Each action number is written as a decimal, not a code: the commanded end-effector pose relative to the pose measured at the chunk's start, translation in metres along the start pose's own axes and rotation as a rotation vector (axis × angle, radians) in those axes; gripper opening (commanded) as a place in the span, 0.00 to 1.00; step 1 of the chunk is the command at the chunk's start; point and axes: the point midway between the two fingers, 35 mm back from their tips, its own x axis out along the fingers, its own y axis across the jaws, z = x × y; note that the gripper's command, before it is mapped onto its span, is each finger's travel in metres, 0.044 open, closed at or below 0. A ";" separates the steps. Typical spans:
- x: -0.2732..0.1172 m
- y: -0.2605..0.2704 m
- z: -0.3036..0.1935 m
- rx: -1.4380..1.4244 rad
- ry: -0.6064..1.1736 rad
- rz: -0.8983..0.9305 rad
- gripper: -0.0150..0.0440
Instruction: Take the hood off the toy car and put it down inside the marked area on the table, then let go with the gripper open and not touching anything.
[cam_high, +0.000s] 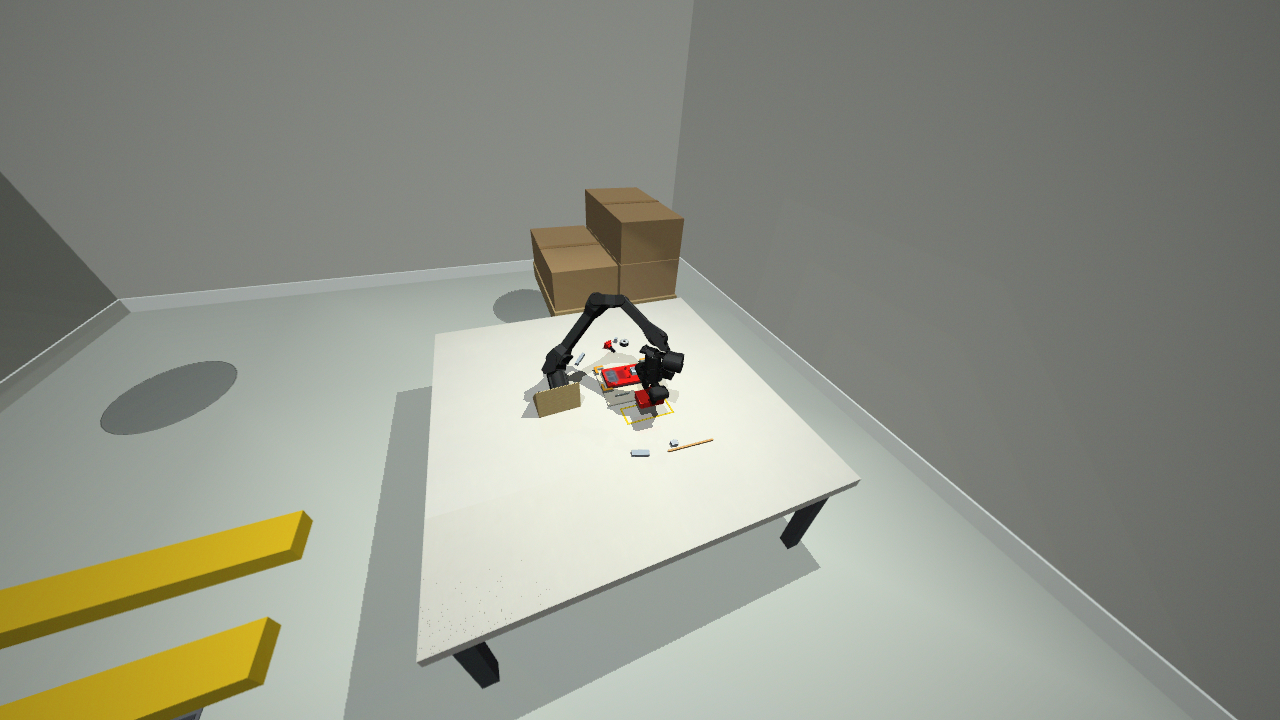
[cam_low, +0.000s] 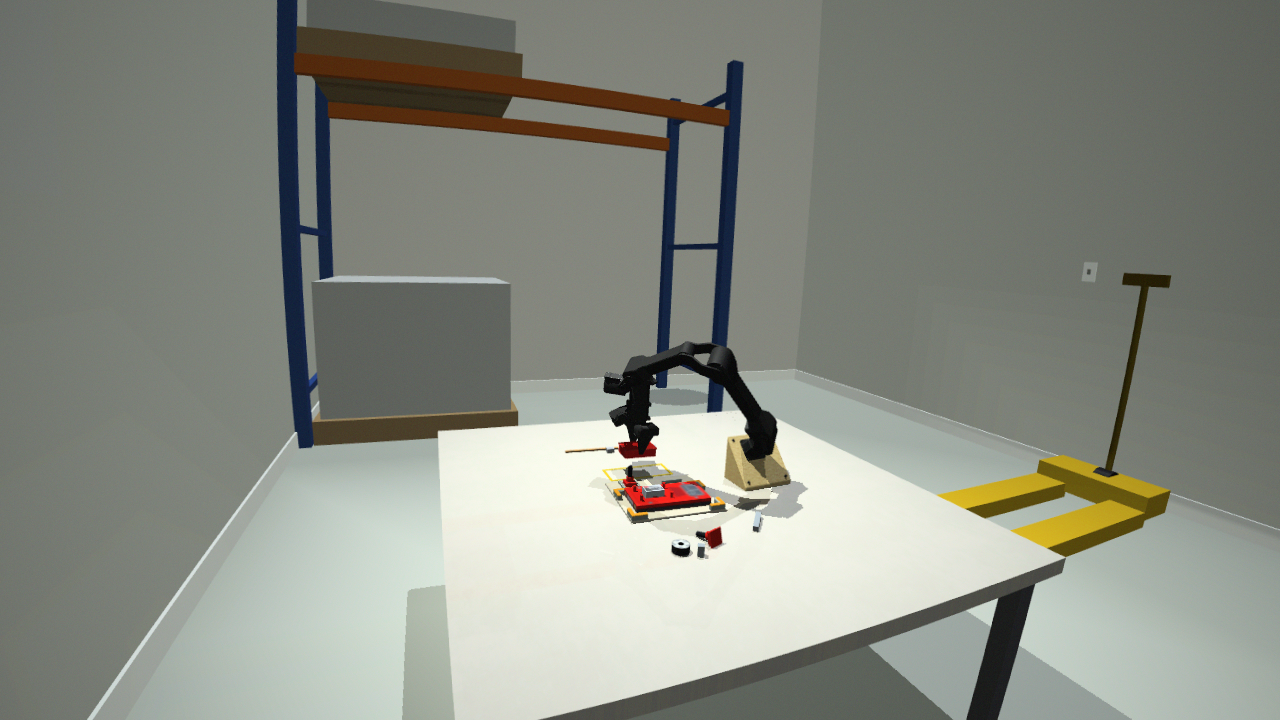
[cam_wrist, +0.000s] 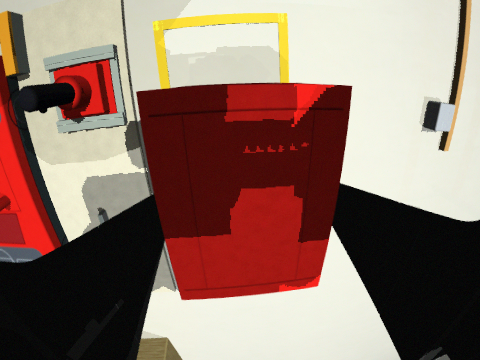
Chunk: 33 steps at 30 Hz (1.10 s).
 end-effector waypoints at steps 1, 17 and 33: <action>0.003 0.001 -0.001 0.007 -0.001 0.007 0.25; 0.013 0.001 -0.002 0.007 -0.001 0.008 0.25; 0.022 0.002 -0.002 0.007 -0.001 0.009 0.25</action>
